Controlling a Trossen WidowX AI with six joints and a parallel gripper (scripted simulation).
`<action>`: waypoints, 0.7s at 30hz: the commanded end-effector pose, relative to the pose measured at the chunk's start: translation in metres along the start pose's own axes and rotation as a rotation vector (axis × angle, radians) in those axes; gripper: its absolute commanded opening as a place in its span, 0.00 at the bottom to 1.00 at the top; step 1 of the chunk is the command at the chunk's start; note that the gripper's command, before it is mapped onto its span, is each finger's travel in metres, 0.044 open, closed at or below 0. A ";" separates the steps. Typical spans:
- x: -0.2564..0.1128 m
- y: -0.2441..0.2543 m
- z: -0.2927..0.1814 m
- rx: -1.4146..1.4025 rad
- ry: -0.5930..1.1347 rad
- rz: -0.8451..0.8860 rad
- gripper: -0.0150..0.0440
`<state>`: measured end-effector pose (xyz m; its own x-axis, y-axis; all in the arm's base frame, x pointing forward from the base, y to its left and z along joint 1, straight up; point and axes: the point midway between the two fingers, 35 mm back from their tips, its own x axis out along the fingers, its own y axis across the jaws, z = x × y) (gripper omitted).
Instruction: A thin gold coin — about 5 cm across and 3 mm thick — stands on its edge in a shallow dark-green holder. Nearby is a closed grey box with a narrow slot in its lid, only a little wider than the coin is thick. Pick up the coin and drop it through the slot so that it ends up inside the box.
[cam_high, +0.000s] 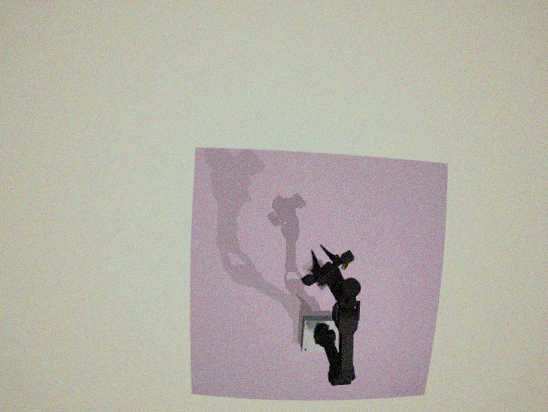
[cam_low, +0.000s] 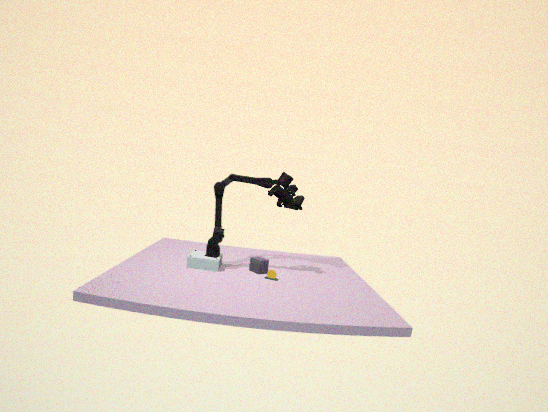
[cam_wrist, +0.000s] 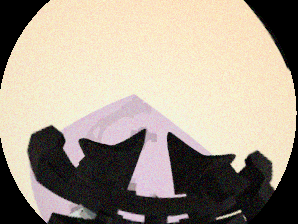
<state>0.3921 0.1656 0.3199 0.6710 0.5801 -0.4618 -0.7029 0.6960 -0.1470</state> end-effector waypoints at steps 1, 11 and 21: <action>0.009 -0.034 -0.064 0.195 0.209 -0.080 0.53; -0.021 -0.079 -0.224 0.677 0.729 -0.298 0.53; -0.060 -0.074 -0.298 0.936 1.032 -0.417 0.53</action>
<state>0.3422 -0.0422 0.1017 0.0846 0.0142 -0.9963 0.1327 0.9908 0.0254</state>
